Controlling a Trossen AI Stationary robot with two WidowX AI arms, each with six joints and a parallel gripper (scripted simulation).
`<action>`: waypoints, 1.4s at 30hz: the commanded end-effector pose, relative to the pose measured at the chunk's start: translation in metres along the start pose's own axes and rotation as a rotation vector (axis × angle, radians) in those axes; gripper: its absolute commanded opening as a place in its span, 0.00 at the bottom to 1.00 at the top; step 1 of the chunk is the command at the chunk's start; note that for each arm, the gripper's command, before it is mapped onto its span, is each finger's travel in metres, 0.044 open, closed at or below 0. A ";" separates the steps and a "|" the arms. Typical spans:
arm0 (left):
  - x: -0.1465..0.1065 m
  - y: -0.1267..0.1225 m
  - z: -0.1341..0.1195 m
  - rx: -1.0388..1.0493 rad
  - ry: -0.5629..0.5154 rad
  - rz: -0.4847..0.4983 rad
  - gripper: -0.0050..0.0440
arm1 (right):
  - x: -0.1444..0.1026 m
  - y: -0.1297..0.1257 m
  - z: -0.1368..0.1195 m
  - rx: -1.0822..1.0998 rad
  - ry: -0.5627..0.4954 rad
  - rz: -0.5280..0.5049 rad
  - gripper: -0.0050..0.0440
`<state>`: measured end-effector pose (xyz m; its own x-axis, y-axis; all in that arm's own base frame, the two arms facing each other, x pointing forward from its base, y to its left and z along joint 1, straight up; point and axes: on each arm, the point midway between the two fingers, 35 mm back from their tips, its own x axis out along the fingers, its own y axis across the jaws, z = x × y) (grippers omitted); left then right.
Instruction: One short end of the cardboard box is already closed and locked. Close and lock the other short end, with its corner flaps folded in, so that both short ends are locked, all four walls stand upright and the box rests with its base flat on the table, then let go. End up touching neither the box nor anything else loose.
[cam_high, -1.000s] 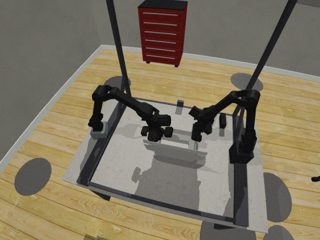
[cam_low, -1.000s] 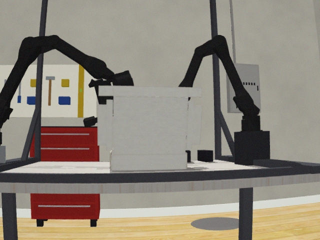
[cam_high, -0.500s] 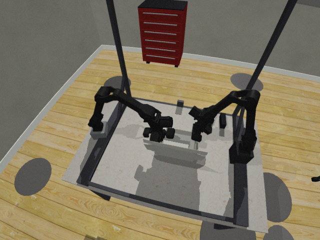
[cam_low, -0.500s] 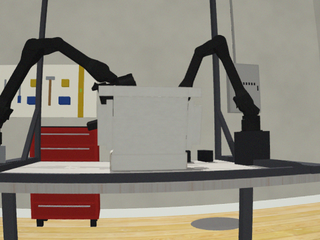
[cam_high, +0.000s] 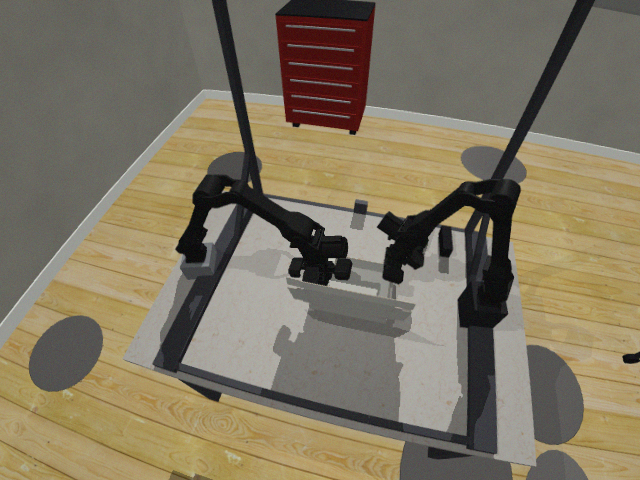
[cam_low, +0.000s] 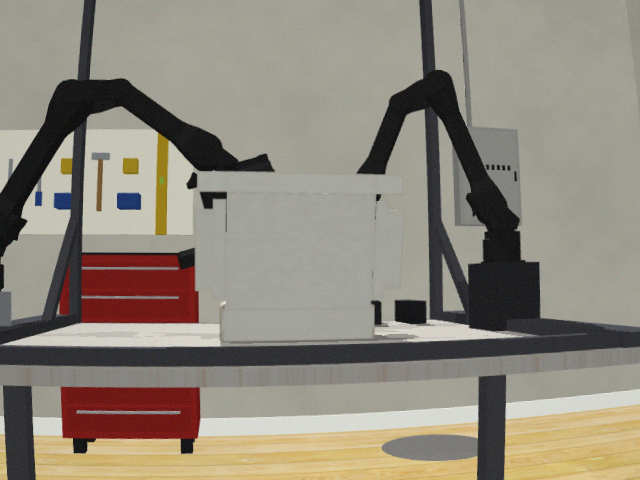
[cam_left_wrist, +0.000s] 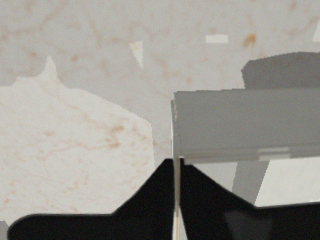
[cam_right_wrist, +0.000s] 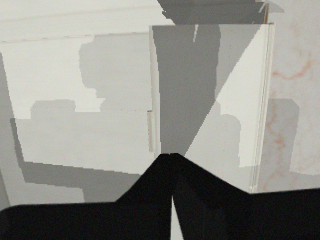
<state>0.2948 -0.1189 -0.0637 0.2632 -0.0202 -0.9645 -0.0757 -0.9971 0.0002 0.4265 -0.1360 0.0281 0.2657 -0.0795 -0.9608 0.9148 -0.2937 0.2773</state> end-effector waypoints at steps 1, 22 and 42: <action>-0.004 0.002 -0.006 0.001 0.019 0.009 0.10 | 0.004 0.002 0.000 0.005 -0.004 0.005 0.10; -0.004 0.002 -0.006 0.001 0.019 0.009 0.10 | 0.022 -0.003 0.000 0.005 -0.004 0.010 0.10; -0.004 0.002 -0.006 0.001 0.019 0.009 0.10 | 0.003 0.016 -0.031 -0.419 -0.021 0.060 0.10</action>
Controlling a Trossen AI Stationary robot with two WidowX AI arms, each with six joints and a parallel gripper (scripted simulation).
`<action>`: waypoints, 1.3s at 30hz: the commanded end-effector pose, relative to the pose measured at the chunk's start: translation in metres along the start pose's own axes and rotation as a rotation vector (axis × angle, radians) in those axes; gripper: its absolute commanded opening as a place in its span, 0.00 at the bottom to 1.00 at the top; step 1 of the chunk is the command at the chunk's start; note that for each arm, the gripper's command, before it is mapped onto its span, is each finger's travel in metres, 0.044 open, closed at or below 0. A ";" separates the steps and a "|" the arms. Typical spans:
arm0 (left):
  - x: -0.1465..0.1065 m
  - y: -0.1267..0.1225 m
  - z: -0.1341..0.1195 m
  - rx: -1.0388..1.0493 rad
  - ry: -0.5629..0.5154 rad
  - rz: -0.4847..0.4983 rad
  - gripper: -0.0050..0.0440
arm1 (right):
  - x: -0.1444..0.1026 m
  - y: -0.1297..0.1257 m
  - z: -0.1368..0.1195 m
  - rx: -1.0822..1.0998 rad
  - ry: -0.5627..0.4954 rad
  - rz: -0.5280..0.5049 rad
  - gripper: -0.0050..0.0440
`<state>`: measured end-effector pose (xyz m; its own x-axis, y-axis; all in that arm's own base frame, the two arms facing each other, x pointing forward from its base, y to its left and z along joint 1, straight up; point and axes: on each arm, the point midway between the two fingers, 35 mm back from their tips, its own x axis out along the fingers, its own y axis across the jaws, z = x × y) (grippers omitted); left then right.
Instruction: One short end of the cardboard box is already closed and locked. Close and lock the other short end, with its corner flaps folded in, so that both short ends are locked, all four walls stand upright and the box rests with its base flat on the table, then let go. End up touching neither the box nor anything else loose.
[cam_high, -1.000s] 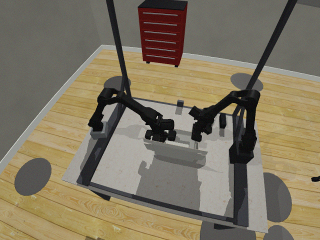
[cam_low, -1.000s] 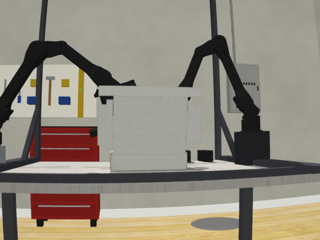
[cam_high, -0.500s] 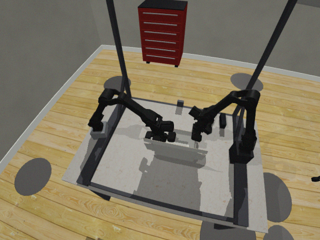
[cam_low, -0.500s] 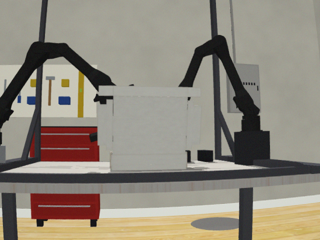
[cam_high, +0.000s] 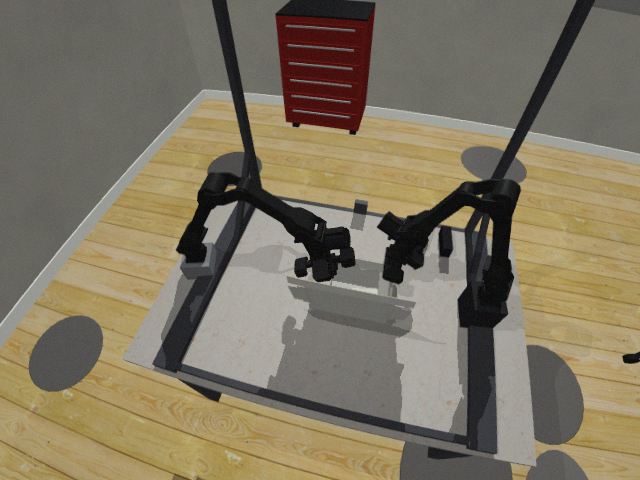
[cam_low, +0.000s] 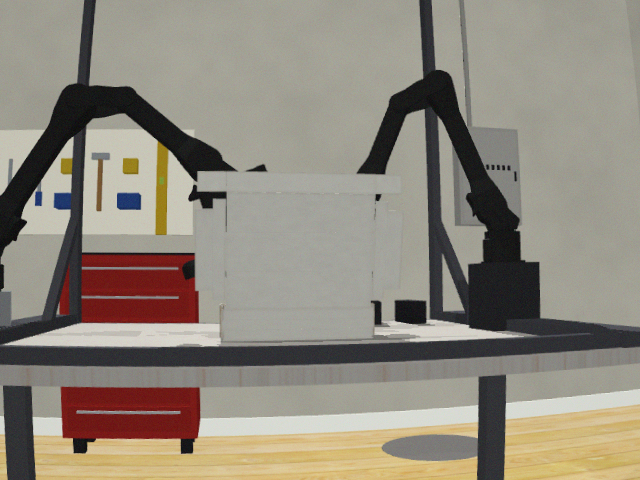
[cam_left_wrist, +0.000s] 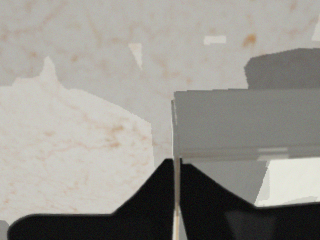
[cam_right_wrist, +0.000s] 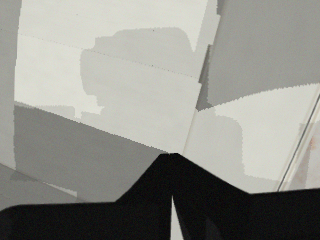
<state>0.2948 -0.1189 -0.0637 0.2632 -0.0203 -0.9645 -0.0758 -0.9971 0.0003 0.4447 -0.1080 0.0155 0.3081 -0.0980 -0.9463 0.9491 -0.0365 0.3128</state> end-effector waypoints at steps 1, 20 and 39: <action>-0.004 0.002 -0.006 0.001 0.019 0.009 0.10 | -0.011 0.011 0.004 -0.212 -0.006 0.007 0.10; -0.004 0.002 -0.006 0.001 0.019 0.009 0.10 | -0.015 0.016 0.006 -1.070 0.059 -0.066 0.10; -0.004 0.002 -0.006 0.001 0.019 0.009 0.10 | -0.020 0.018 0.008 -1.923 0.192 -0.078 0.10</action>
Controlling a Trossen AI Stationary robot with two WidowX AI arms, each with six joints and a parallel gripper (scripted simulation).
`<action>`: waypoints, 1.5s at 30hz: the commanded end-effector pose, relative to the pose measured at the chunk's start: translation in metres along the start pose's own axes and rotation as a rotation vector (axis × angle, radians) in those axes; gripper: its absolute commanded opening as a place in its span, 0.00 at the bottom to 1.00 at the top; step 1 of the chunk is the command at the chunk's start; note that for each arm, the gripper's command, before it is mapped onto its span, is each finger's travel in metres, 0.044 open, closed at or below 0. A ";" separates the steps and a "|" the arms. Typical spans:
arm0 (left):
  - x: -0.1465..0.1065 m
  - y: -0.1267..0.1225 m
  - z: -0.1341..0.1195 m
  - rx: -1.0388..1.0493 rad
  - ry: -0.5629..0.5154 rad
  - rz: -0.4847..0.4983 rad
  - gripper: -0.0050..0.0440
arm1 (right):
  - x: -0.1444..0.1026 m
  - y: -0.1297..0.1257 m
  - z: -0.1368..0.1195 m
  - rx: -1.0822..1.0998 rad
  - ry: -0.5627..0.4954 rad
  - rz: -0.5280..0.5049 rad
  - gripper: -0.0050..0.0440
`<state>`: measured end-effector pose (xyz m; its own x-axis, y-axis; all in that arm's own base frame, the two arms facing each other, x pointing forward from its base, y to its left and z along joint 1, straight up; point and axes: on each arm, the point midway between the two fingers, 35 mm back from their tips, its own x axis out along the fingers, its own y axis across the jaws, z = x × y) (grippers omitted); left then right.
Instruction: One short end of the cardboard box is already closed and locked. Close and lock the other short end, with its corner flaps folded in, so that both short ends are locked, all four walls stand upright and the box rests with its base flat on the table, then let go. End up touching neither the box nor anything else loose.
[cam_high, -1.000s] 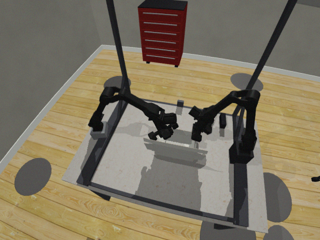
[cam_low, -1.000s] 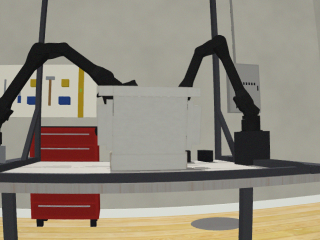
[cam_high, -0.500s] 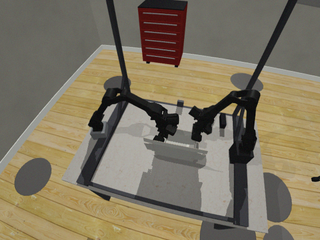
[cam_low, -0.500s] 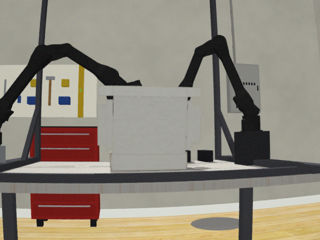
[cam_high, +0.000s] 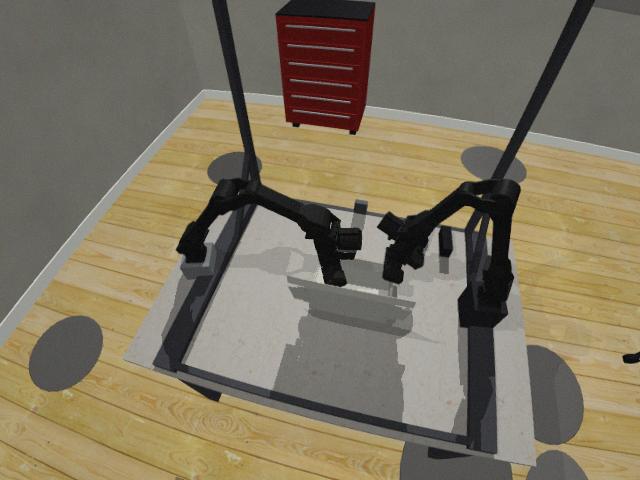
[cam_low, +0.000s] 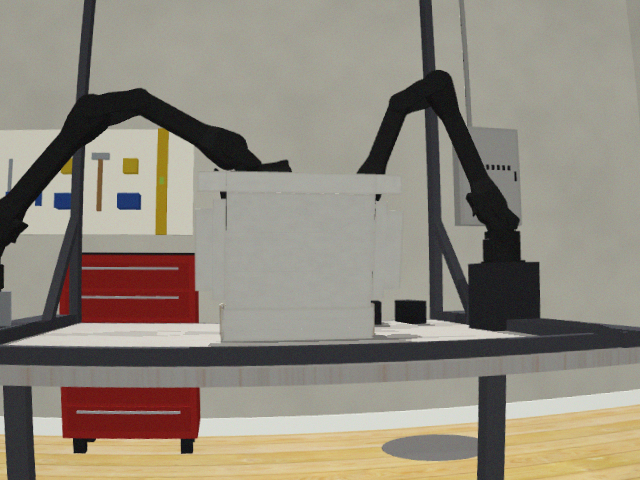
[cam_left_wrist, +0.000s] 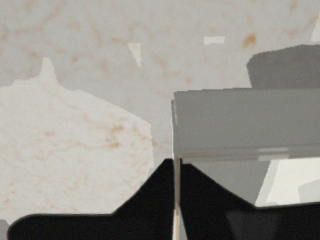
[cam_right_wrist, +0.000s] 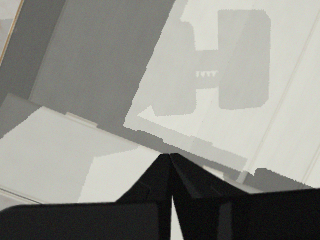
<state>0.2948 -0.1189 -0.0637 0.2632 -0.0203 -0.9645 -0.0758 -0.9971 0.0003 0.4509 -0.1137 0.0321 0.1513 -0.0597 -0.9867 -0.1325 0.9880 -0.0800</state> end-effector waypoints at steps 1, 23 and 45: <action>-0.004 0.002 -0.006 0.001 0.019 0.009 0.10 | -0.008 -0.002 0.005 -0.214 0.010 0.012 0.10; -0.004 0.002 -0.006 0.001 0.019 0.009 0.10 | -0.010 -0.013 -0.004 -1.101 0.061 0.114 0.10; -0.004 0.002 -0.006 0.001 0.019 0.009 0.10 | 0.010 -0.020 -0.009 -1.115 0.061 0.125 0.10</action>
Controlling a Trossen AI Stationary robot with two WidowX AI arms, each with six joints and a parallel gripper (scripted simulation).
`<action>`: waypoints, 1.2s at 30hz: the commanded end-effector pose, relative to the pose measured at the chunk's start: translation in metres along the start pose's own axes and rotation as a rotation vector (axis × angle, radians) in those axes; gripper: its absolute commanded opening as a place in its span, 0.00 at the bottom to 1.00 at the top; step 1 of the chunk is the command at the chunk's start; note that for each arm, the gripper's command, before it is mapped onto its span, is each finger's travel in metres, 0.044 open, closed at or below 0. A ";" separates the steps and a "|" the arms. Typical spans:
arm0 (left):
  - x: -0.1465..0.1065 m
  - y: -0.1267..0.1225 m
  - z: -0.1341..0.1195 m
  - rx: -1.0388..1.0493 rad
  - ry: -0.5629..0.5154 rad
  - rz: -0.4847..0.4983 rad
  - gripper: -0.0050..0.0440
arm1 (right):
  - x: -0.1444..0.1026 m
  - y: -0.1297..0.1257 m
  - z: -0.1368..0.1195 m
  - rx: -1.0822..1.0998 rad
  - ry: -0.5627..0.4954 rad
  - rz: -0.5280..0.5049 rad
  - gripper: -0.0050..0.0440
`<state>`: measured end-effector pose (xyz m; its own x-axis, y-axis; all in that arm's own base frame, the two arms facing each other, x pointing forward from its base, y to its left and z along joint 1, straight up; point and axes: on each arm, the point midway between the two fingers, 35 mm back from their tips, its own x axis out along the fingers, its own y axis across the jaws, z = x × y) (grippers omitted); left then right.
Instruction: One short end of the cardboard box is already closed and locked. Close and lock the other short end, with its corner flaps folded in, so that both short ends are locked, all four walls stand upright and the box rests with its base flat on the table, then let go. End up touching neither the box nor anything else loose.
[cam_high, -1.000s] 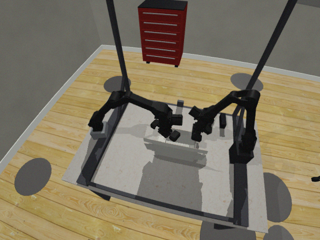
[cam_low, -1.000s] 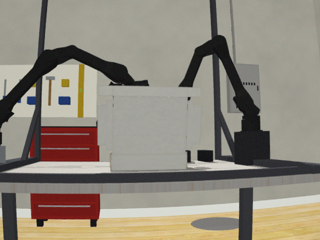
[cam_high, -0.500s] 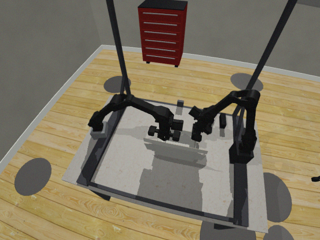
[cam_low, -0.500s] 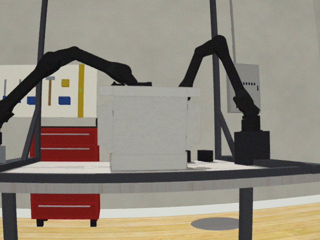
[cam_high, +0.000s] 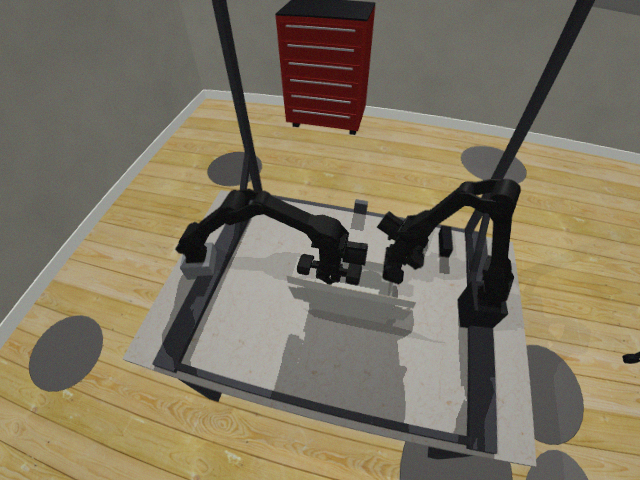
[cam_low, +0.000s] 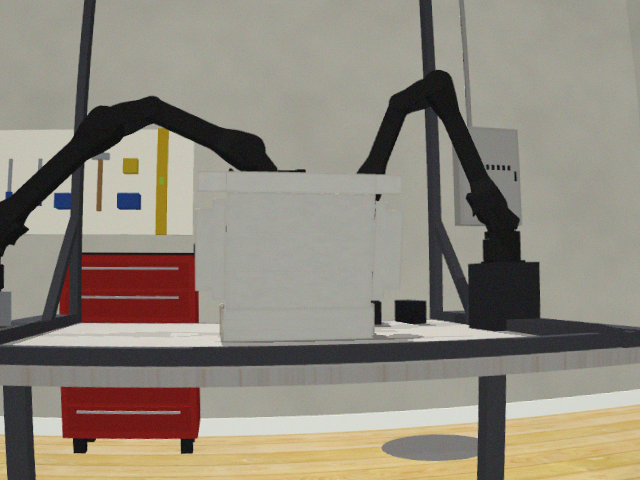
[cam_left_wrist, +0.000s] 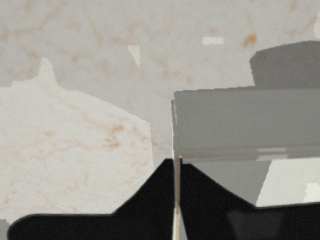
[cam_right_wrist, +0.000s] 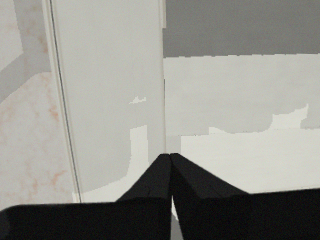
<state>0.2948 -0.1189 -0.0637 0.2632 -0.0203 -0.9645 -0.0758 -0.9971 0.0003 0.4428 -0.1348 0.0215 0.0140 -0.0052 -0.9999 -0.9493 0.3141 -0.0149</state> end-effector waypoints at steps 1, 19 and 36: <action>-0.004 0.002 -0.006 0.001 0.019 0.009 0.10 | 0.000 -0.003 0.000 -0.005 -0.004 -0.017 0.10; -0.004 0.002 -0.006 0.001 0.019 0.009 0.10 | 0.025 -0.004 0.000 -0.005 -0.004 -0.017 0.10; -0.004 0.002 -0.006 0.001 0.019 0.009 0.10 | 0.036 0.003 0.000 -0.005 -0.005 -0.018 0.10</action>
<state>0.2951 -0.1189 -0.0636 0.2645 -0.0200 -0.9642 -0.0766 -0.9971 -0.0003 0.4408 -0.1350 -0.0202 0.0150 -0.0045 -0.9999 -0.9493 0.3140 -0.0156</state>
